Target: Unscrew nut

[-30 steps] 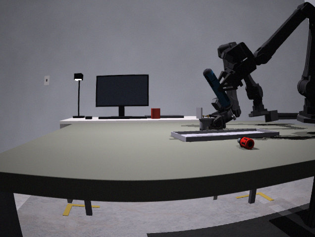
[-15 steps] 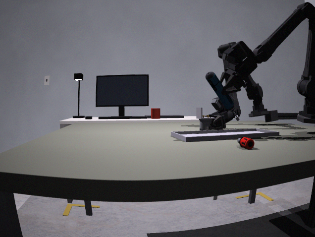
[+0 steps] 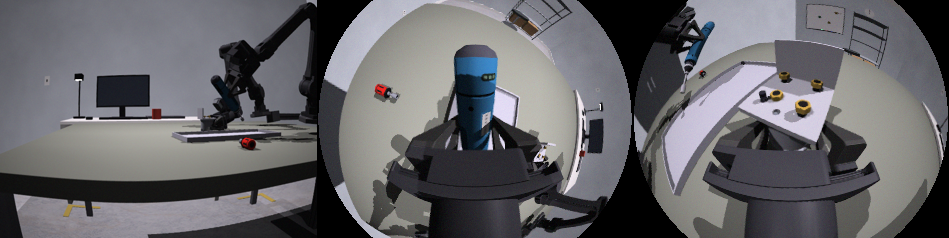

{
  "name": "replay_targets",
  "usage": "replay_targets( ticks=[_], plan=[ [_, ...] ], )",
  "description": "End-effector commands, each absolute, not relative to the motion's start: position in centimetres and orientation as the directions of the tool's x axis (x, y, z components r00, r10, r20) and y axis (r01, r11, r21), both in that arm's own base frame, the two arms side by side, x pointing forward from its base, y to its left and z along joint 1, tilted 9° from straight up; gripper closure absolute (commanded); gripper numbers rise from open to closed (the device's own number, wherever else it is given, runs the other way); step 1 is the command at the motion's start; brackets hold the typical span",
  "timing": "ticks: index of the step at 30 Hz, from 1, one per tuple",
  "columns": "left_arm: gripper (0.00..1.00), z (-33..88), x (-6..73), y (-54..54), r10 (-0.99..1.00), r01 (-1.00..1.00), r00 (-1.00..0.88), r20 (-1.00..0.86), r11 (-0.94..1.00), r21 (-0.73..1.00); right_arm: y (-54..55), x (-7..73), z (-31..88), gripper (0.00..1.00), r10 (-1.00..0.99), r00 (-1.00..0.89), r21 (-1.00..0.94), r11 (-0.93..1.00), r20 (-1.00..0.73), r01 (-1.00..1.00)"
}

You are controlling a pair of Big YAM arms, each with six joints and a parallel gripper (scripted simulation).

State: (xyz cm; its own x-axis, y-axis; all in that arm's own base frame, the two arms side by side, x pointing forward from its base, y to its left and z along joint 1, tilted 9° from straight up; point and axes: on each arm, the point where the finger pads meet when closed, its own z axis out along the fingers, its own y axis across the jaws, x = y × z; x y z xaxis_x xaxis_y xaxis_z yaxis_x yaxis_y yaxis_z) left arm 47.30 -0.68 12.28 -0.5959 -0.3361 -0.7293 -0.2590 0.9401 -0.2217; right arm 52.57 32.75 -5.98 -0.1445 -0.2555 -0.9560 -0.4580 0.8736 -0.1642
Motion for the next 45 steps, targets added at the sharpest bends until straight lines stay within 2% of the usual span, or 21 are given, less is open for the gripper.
replay_targets(
  ticks=[1, 9, 21, 26, 38, 45],
  plan=[
    [0.58, 17.9, 50.0, 0.9, -0.400, -0.292, -0.502, -0.766, 0.913, -0.285, 31.6, 52.8, -7.3, 0.41, -0.269, -0.176, -0.166, 0.878, -0.947, -0.448],
    [0.58, 18.3, 50.3, 0.7, -0.418, -0.297, -0.494, -0.763, 0.905, -0.304, 31.6, 52.8, -7.3, 0.41, -0.269, -0.176, -0.166, 0.878, -0.947, -0.448],
    [0.58, 17.0, 48.5, 6.2, -0.552, -0.476, -0.502, -0.665, 0.819, -0.320, 31.6, 52.8, -7.3, 0.41, -0.269, -0.176, -0.166, 0.878, -0.947, -0.448],
    [0.58, 17.5, 49.0, 5.1, -0.539, -0.449, -0.499, -0.679, 0.831, -0.329, 31.6, 52.8, -7.3, 0.41, -0.269, -0.176, -0.166, 0.878, -0.947, -0.448],
    [0.58, 16.6, 46.5, 10.2, -0.670, -0.617, -0.465, -0.578, 0.714, -0.331, 31.6, 52.8, -7.3, 0.41, -0.269, -0.176, -0.166, 0.878, -0.947, -0.448],
    [0.58, 16.6, 46.0, 10.9, -0.689, -0.641, -0.454, -0.565, 0.693, -0.330, 31.6, 52.8, -7.3, 0.41, -0.269, -0.176, -0.166, 0.878, -0.947, -0.448]
  ],
)
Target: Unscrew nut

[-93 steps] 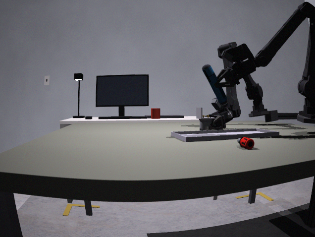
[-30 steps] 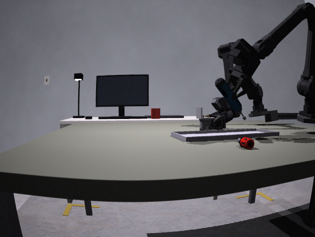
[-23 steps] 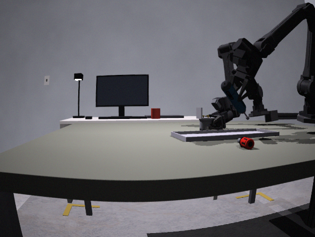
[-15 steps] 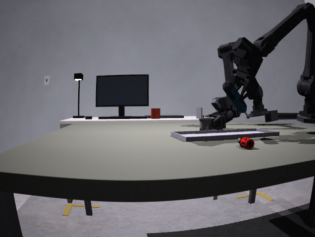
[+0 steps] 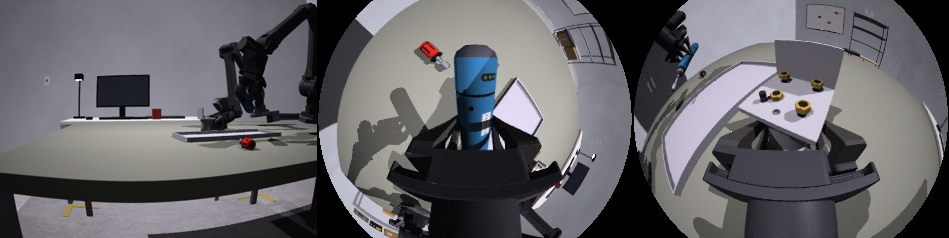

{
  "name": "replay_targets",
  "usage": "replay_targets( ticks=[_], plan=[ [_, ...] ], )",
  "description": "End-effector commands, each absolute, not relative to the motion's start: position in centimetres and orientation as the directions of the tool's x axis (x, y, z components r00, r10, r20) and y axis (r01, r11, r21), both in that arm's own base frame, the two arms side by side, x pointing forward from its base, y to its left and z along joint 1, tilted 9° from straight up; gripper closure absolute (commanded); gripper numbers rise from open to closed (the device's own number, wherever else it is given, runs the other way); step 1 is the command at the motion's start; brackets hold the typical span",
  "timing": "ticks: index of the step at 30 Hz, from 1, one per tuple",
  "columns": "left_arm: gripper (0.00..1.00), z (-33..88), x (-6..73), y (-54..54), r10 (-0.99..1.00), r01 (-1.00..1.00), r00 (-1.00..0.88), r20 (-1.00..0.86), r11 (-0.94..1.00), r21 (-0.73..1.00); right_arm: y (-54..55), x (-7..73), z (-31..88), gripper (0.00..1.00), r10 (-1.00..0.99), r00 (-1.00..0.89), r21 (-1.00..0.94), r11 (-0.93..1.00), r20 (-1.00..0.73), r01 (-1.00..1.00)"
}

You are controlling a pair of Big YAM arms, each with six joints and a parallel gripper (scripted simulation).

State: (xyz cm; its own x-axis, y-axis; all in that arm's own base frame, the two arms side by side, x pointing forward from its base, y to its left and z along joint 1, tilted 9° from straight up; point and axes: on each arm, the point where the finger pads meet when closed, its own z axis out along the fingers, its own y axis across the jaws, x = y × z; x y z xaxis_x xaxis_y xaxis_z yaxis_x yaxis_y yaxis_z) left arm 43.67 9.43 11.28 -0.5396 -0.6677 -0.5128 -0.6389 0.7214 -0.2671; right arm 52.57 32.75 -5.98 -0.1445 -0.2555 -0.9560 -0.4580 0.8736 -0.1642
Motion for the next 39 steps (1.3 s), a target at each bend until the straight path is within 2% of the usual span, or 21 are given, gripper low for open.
replay_targets(
  ticks=[1, 10, 15, 27, 32, 39],
  plan=[
    [0.58, 16.5, 45.8, 11.2, -0.698, -0.652, -0.449, -0.558, 0.683, -0.330, 31.6, 52.8, -7.3, 0.41, -0.269, -0.176, -0.166, 0.878, -0.947, -0.448],
    [0.58, 16.4, 44.0, 13.8, -0.777, -0.742, -0.397, -0.488, 0.585, -0.327, 31.6, 52.8, -7.3, 0.41, -0.269, -0.176, -0.166, 0.878, -0.947, -0.448],
    [0.58, 16.4, 44.3, 12.8, -0.767, -0.728, -0.414, -0.491, 0.603, -0.328, 31.6, 52.8, -7.3, 0.41, -0.269, -0.176, -0.166, 0.878, -0.947, -0.448],
    [0.58, 16.3, 41.0, 17.0, -0.866, -0.847, -0.300, -0.399, 0.434, -0.306, 31.6, 52.8, -7.3, 0.41, -0.269, -0.176, -0.166, 0.878, -0.947, -0.448],
    [0.58, 16.3, 41.4, 16.1, -0.859, -0.837, -0.321, -0.399, 0.454, -0.305, 31.6, 52.8, -7.3, 0.41, -0.269, -0.176, -0.166, 0.878, -0.947, -0.448],
    [0.58, 16.5, 39.0, 18.6, -0.908, -0.897, -0.231, -0.349, 0.338, -0.286, 31.6, 52.8, -7.3, 0.41, -0.269, -0.176, -0.166, 0.878, -0.947, -0.448]
  ],
)
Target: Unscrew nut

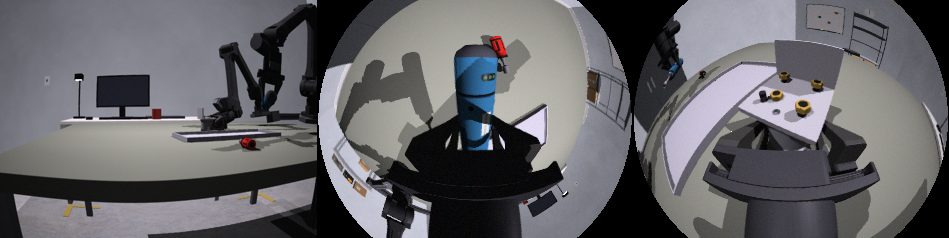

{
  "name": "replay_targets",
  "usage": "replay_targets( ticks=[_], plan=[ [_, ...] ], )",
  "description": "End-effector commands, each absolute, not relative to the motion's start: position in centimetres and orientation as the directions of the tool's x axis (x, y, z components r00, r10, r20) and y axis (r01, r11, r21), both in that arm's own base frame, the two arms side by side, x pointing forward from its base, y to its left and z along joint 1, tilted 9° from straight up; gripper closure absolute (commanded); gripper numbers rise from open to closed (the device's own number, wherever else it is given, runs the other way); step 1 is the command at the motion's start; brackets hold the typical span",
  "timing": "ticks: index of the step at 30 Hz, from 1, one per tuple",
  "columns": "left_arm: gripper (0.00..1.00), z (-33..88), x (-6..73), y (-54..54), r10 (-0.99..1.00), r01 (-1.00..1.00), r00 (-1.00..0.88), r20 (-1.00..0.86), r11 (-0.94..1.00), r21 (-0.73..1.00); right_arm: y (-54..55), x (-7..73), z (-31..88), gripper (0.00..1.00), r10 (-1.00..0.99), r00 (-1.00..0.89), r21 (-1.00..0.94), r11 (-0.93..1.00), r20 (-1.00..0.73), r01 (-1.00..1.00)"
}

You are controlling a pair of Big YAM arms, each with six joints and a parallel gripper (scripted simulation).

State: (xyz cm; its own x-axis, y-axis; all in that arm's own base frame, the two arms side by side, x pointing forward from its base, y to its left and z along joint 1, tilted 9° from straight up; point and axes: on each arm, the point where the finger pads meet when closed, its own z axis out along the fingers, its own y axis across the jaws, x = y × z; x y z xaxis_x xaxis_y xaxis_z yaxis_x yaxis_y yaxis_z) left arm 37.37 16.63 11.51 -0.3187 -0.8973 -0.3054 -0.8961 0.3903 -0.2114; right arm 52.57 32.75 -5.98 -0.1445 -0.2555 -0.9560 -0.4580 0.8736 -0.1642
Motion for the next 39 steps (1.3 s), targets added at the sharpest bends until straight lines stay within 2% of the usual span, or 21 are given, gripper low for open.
replay_targets(
  ticks=[1, 5, 10, 22, 27, 39],
  plan=[
    [0.58, 16.5, 38.8, 18.9, -0.914, -0.903, -0.221, -0.342, 0.324, -0.283, 31.6, 52.8, -7.3, 0.41, -0.269, -0.176, -0.166, 0.878, -0.947, -0.448],
    [0.58, 16.6, 37.7, 19.7, -0.933, -0.925, -0.179, -0.313, 0.268, -0.270, 31.6, 52.8, -7.3, 0.41, -0.269, -0.176, -0.166, 0.878, -0.947, -0.448],
    [0.58, 16.6, 38.1, 18.9, -0.928, -0.919, -0.201, -0.313, 0.289, -0.269, 31.6, 52.8, -7.3, 0.41, -0.269, -0.176, -0.166, 0.878, -0.947, -0.448],
    [0.58, 17.0, 34.0, 21.9, -0.972, -0.972, -0.038, -0.232, 0.091, -0.218, 31.6, 52.8, -7.3, 0.41, -0.269, -0.176, -0.166, 0.878, -0.947, -0.448],
    [0.58, 17.0, 34.5, 21.2, -0.971, -0.969, -0.060, -0.233, 0.112, -0.218, 31.6, 52.8, -7.3, 0.41, -0.269, -0.176, -0.166, 0.878, -0.947, -0.448],
    [0.58, 17.7, 30.2, 23.5, -0.980, -0.984, 0.115, -0.161, -0.090, -0.154, 31.6, 52.8, -7.3, 0.41, -0.269, -0.176, -0.166, 0.878, -0.947, -0.448]
  ],
)
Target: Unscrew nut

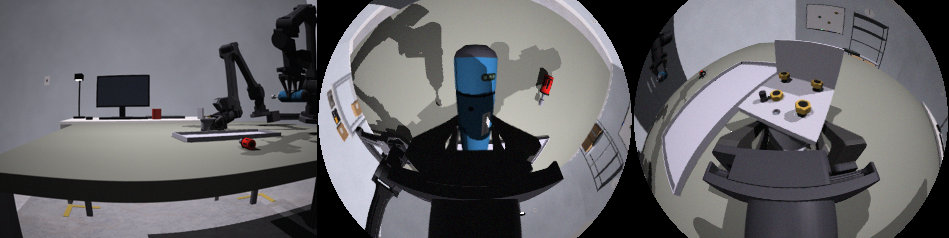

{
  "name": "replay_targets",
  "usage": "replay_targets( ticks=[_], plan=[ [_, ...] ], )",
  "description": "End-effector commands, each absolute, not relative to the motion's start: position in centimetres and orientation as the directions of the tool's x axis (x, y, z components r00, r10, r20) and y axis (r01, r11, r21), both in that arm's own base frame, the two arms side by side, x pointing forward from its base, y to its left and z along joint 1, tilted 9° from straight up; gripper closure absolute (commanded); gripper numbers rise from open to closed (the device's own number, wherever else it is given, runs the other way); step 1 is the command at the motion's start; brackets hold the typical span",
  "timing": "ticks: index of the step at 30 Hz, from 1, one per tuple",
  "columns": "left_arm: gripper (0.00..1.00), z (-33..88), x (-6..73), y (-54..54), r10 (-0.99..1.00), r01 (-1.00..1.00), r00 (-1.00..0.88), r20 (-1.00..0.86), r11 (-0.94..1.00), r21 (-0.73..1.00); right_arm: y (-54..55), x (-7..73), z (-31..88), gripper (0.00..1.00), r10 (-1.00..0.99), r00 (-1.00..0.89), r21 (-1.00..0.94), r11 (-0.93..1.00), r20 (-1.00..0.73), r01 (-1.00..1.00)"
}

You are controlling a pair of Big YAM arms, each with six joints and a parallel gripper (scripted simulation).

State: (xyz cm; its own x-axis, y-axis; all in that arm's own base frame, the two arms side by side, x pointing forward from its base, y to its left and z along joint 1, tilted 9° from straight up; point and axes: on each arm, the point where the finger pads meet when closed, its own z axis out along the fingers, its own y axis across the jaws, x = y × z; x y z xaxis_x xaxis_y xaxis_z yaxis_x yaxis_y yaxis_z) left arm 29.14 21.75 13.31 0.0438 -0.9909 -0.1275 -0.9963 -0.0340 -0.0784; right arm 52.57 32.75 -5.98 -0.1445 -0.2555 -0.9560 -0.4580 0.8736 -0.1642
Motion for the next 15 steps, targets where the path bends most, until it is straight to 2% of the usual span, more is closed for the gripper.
replay_targets(
  ticks=[1, 15],
  plan=[
    [0.58, 17.74, 30.23, 23.53, -0.980, -0.984, 0.115, -0.161, -0.090, -0.153, 31.61, 52.75, -7.30, 0.41, -0.269, -0.176, -0.166, 0.878, -0.947, -0.448],
    [0.58, 18.25, 31.02, 22.96, -0.981, -0.984, 0.096, -0.169, -0.068, -0.163, 31.61, 52.75, -7.30, 0.41, -0.269, -0.176, -0.166, 0.878, -0.947, -0.448]
  ],
)
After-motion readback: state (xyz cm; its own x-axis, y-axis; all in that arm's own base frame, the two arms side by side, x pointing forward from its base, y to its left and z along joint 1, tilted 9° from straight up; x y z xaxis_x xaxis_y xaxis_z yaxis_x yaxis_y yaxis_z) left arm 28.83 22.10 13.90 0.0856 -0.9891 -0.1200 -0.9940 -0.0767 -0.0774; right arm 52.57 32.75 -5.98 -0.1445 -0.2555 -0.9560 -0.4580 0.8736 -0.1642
